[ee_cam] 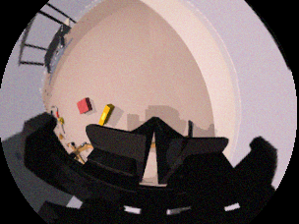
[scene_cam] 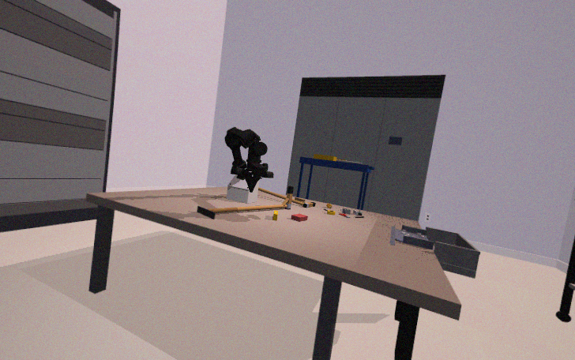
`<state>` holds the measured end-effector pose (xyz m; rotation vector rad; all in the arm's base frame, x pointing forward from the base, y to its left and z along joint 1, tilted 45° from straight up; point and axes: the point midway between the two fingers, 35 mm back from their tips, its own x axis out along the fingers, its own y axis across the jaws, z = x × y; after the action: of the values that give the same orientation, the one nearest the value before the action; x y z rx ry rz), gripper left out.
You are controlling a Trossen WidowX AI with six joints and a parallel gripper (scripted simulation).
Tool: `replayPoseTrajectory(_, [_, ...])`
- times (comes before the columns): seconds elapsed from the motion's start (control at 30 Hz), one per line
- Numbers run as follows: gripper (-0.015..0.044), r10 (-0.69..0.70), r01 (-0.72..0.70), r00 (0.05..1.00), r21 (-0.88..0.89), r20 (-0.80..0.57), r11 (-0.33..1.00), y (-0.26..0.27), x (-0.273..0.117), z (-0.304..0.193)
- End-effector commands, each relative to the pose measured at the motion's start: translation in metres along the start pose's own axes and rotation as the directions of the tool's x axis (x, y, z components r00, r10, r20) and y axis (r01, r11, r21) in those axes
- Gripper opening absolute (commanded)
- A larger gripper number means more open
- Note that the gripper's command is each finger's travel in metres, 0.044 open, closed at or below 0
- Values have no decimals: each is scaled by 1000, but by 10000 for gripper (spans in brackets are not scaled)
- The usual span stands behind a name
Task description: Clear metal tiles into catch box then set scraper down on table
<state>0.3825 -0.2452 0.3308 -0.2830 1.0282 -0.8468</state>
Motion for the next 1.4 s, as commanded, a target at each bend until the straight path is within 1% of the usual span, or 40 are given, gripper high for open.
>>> replayPoseTrajectory(0.0, [0,4,-4,1000,-5,2,1000,16,-2,3])
replayPoseTrajectory(0.67, [0,24,-23,999,-33,24,999,102,-16,14])
replayPoseTrajectory(1.37, [0,35,-30,997,-67,68,997,192,-42,11])
